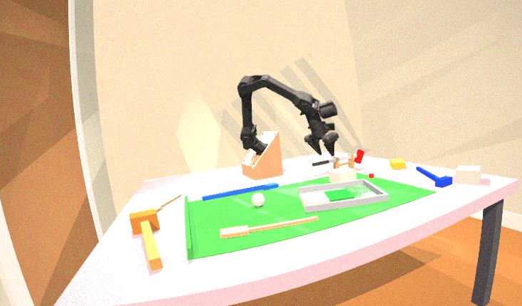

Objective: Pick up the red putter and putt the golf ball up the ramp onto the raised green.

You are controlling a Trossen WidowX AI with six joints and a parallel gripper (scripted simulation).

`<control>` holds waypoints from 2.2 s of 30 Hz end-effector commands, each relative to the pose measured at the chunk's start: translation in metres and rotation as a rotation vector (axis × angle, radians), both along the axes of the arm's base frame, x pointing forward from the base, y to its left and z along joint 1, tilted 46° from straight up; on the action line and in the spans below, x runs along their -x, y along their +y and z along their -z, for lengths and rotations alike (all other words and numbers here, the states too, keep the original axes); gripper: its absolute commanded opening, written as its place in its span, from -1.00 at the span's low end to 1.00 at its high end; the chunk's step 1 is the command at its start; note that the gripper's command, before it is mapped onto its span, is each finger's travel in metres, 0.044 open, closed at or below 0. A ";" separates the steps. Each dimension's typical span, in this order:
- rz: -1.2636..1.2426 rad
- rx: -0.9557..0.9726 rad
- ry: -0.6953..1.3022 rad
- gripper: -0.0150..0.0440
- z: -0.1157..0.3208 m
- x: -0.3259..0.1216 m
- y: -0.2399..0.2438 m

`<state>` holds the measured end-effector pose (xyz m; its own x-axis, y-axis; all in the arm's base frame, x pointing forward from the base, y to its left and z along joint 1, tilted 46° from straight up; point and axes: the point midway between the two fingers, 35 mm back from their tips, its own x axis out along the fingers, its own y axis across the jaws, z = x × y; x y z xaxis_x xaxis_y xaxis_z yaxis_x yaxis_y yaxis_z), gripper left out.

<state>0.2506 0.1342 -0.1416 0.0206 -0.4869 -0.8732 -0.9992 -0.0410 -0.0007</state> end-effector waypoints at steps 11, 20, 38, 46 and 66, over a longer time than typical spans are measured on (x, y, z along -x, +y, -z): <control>-0.006 0.023 0.019 1.00 0.025 0.005 -0.029; -0.006 0.023 0.019 1.00 0.028 0.005 -0.031; -0.006 0.025 0.019 1.00 0.041 0.005 -0.046; 0.000 0.015 0.013 0.47 0.039 0.003 -0.043; -0.001 0.012 0.014 -0.49 0.027 0.001 -0.028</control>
<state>0.2459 0.0926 -0.1786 0.0000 -0.5085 -0.8611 -0.9992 -0.0350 0.0207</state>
